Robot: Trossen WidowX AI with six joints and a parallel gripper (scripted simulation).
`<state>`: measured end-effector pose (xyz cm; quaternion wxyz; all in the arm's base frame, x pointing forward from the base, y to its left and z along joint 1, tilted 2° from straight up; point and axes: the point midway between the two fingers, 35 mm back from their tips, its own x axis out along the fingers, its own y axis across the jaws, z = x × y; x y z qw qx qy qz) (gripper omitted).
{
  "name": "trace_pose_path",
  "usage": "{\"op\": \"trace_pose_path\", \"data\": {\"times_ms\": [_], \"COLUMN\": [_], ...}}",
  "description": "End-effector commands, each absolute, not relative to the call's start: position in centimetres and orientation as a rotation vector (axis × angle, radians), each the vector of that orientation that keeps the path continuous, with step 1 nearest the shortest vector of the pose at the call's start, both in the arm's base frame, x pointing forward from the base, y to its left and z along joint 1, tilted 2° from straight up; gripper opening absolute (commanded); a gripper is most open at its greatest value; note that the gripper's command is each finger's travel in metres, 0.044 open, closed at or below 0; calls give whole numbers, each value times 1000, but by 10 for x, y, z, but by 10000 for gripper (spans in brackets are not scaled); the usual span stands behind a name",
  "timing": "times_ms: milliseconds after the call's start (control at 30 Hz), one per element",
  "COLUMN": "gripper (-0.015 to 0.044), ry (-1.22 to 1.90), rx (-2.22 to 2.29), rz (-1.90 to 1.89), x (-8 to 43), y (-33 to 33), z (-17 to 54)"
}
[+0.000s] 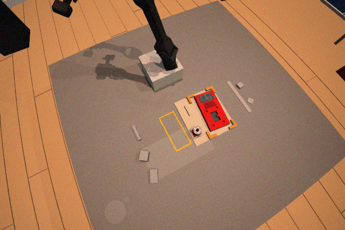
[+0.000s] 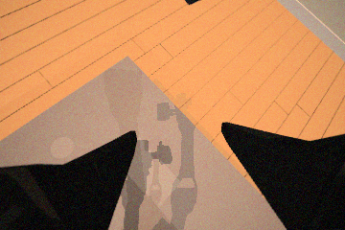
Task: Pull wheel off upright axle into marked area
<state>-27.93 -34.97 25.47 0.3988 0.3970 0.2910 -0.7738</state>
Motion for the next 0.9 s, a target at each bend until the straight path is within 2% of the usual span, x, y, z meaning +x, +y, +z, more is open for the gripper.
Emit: {"op": "trace_pose_path", "data": {"times_ms": [0,100,467,867], "gripper": [374,300,300,300], "ry": [736,729,737,771], "rx": [1005,1008,996,999], "rz": [-1956,-1915,-1692,-1462], "x": [-278,-253,-125,22], "y": [-351,-368,-422,-430], "z": [254,248,226,204]}}
